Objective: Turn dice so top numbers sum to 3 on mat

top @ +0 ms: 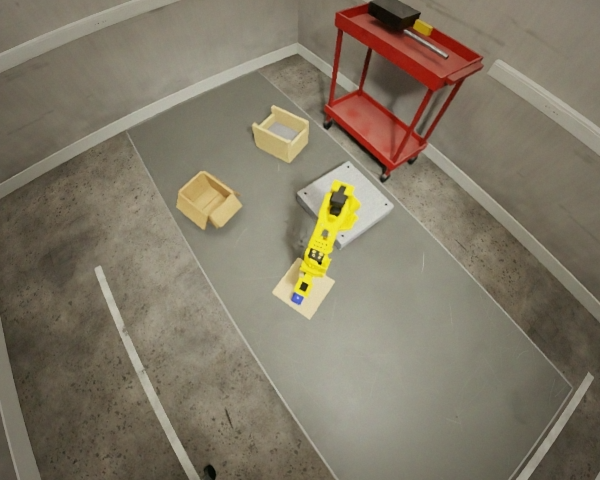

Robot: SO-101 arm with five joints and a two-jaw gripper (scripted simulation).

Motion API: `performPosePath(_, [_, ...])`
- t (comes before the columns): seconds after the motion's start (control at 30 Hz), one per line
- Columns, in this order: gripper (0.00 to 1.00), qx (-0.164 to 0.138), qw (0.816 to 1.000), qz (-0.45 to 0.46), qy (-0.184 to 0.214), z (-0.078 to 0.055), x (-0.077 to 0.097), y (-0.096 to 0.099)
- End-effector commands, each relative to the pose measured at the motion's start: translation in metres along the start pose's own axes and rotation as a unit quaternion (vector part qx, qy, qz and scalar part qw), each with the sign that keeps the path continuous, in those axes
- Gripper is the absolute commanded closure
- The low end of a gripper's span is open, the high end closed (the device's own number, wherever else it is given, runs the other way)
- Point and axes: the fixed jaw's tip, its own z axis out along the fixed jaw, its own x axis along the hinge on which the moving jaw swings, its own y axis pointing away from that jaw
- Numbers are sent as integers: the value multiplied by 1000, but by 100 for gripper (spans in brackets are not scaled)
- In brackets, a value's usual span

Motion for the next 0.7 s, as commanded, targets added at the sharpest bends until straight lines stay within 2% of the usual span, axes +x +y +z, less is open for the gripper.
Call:
performPosePath(0.0, [100, 0, 1000, 0, 12, 5, 5, 1])
performPosePath(0.67, [100, 0, 1000, 0, 12, 13, 5, 1])
